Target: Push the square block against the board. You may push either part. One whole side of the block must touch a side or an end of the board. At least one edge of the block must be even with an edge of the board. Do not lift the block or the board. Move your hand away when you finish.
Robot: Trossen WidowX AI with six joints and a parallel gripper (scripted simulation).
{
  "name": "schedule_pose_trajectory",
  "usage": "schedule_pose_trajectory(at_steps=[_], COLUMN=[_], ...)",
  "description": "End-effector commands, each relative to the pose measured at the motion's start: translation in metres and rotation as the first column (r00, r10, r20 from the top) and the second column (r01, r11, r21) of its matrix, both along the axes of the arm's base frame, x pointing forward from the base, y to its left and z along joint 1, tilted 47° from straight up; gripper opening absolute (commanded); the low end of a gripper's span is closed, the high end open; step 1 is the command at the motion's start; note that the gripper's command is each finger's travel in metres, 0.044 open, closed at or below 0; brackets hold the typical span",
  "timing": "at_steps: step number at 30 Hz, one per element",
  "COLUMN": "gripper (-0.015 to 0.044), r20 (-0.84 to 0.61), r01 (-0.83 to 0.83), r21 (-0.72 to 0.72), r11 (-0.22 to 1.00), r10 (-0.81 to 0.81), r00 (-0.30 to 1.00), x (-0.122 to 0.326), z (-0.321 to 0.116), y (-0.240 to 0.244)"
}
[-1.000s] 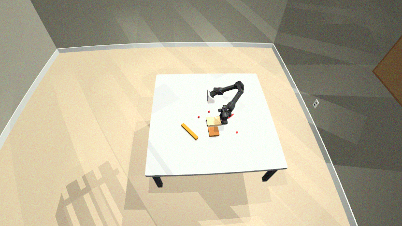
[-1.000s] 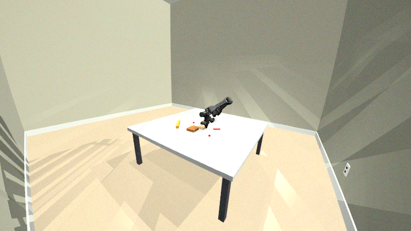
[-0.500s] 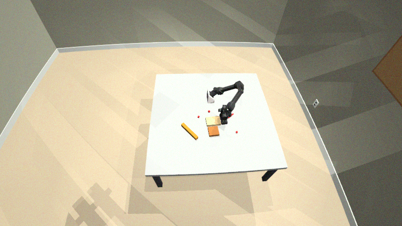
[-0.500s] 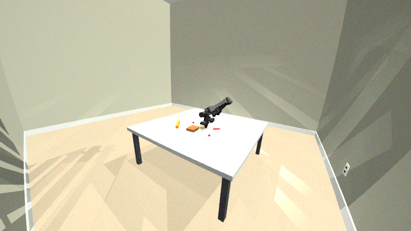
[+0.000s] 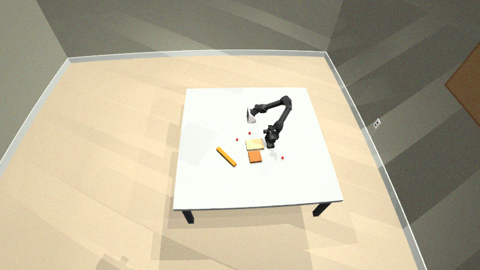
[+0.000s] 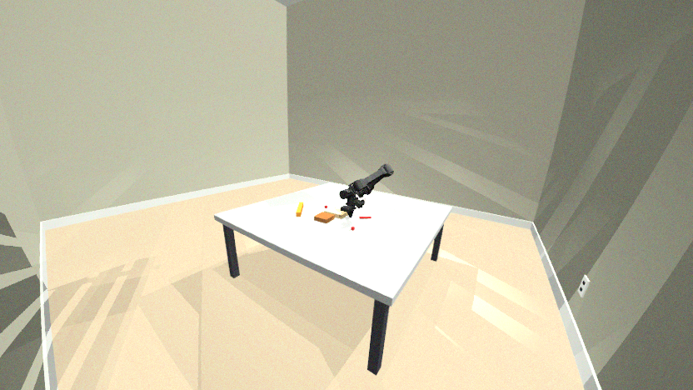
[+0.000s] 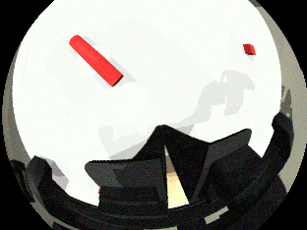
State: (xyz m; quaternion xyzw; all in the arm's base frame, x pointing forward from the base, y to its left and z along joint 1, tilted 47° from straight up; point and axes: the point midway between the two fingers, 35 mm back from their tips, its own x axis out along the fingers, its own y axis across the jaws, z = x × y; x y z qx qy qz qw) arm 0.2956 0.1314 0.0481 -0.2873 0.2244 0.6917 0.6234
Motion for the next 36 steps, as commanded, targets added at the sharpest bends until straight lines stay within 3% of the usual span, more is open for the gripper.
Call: schedule_pose_trajectory(at_steps=[1,9,15,21,36], gripper=[0.0,0.0,0.0,0.0,0.0], r20=[0.001,0.001,0.0,-0.003,-0.334], r01=[0.002,0.002,0.001,0.017,0.334], r21=[0.0,0.001,-0.001,0.003,-0.1], r11=[1.0,1.0,1.0,1.0,0.937], r10=[-0.002,-0.002,-0.001,-0.017,-0.348], r00=[1.0,1.0,1.0,1.0,0.876], x=[-0.001,-0.003,0.001,0.003,0.018], z=[0.006,0.014,0.046,0.044,0.02], y=[0.005,0.012,-0.03,-0.029,-0.055])
